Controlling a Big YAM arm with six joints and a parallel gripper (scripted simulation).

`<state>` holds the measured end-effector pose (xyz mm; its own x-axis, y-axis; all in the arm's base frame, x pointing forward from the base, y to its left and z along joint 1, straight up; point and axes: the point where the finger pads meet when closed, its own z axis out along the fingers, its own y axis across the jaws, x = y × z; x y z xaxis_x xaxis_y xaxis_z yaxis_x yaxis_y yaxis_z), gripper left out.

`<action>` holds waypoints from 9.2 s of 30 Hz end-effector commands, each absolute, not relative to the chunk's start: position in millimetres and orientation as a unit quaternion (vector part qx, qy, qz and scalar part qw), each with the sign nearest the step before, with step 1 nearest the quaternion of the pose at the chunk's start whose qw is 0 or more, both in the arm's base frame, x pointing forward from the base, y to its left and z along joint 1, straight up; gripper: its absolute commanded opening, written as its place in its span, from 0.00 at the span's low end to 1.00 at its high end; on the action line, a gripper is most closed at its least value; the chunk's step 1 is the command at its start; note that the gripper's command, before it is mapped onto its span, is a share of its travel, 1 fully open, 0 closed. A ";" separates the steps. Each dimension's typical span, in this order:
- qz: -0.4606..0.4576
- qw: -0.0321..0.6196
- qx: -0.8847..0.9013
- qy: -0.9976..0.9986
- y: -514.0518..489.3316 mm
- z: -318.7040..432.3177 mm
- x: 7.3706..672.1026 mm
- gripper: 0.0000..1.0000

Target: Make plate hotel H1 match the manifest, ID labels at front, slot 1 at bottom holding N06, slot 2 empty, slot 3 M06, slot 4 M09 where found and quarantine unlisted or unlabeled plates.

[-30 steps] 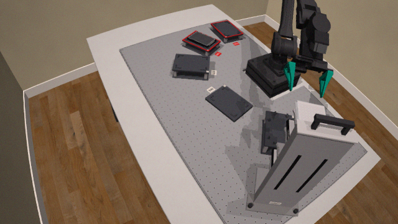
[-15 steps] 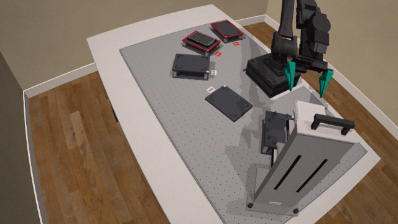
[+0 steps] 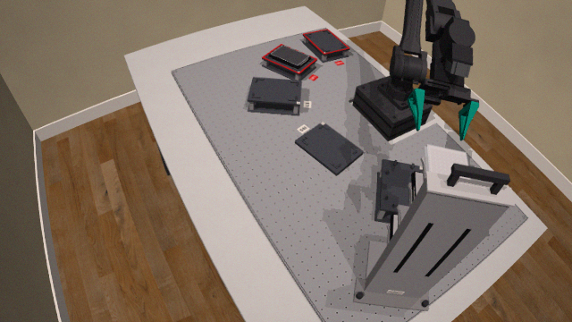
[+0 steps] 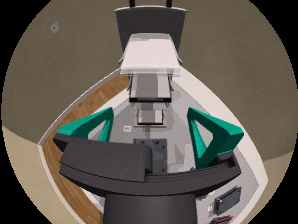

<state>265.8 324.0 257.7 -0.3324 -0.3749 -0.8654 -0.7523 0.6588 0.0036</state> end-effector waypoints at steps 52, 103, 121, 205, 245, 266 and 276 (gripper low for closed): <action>0.216 0.468 -0.355 0.780 308.6 252.7 249.8 1.00; 0.224 0.491 -0.346 0.768 330.5 224.7 273.3 1.00; 0.219 0.477 -0.351 0.776 333.6 205.6 273.7 1.00; 0.215 0.465 -0.355 0.782 309.4 174.9 250.3 1.00; 0.217 0.468 -0.354 0.780 310.6 118.4 250.2 1.00; 0.221 0.486 -0.348 0.771 342.2 131.5 284.3 1.00; 0.218 0.474 -0.352 0.777 335.2 120.8 274.7 1.00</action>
<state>267.2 326.1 103.1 -0.3280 -0.3702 -0.8691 -0.7525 0.6586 0.0035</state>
